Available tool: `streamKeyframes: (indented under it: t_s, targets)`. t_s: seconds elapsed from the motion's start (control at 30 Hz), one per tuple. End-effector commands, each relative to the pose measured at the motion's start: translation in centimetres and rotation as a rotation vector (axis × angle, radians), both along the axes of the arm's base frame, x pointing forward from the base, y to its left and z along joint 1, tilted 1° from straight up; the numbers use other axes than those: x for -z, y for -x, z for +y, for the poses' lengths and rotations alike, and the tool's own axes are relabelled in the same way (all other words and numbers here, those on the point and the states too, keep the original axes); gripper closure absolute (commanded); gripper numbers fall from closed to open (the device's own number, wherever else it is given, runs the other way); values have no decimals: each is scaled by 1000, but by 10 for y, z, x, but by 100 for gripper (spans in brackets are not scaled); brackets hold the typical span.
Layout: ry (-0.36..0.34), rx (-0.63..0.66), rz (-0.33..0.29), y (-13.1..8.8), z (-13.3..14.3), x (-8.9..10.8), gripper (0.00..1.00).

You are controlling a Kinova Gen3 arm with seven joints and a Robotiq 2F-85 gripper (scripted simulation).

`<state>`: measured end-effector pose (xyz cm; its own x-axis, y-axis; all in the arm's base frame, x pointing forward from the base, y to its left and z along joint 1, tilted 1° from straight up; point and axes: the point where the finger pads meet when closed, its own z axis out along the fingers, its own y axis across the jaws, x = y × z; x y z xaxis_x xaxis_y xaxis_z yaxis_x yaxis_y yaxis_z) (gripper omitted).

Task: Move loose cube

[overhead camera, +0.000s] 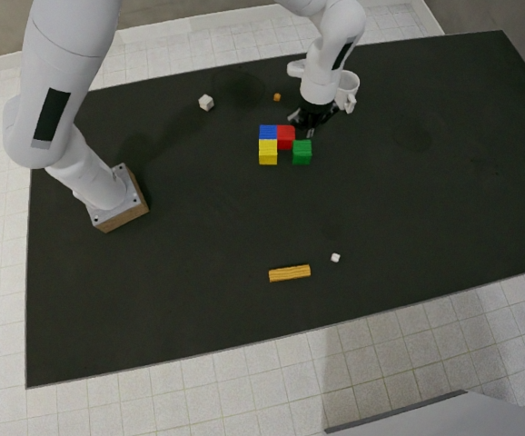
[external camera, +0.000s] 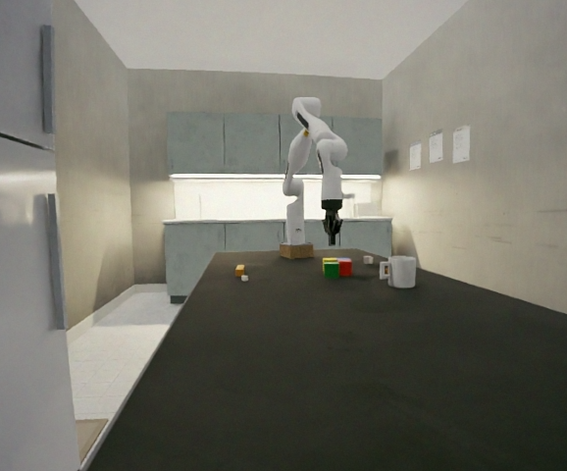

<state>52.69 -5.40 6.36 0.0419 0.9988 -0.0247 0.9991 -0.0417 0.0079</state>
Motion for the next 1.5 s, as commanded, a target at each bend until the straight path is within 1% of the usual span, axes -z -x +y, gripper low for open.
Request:
streamKeyframes:
  t_s: [0.0,0.17,0.33,0.4,0.43,0.9,0.97,1.47]
  targets:
    - [-1,-82,9,0,-2,0,90]
    - [-1,-226,13,-2,-6,0,90]
    - [2,-405,16,-5,-6,0,90]
    - [2,-405,16,-5,-6,0,90]
    - [0,-431,18,-5,-7,0,90]
    - [8,-1002,32,-14,-10,0,90]
    - [8,-1002,32,-14,-10,0,90]
    - [11,-1634,48,-24,-14,0,90]
